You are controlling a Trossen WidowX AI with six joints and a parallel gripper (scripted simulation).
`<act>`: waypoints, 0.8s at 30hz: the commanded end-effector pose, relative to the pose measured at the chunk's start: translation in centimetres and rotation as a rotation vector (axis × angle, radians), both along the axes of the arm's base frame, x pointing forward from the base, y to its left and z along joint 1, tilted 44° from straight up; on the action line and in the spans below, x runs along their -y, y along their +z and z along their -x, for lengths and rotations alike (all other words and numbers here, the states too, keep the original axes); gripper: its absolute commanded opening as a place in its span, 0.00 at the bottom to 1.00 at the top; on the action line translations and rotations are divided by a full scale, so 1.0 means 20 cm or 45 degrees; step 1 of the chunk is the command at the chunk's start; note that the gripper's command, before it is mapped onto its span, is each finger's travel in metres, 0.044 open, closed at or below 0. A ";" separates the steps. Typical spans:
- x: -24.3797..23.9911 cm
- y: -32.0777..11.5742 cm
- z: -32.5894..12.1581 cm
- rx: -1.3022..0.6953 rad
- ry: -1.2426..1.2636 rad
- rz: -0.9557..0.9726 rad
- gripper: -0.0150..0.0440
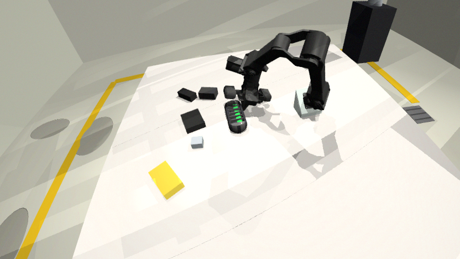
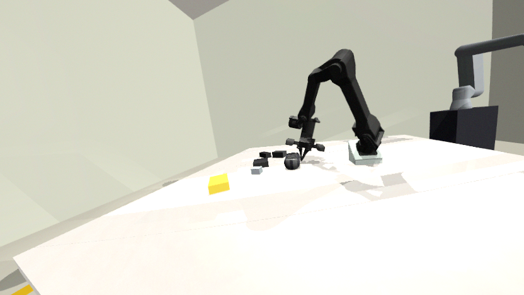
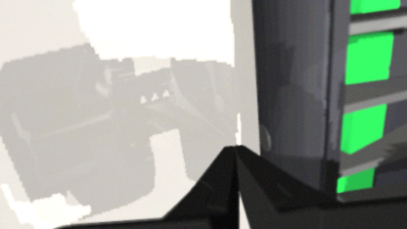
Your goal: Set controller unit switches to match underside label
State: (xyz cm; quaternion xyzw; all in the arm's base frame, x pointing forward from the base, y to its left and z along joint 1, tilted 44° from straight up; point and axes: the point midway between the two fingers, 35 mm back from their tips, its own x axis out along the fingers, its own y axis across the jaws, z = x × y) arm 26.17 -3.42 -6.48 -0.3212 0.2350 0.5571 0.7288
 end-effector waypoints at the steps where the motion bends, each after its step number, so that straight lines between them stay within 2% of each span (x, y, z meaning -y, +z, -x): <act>1: 0.00 0.00 -0.02 0.007 0.001 -0.002 0.25; 24: 0.00 0.00 -0.18 0.009 0.001 -0.001 0.25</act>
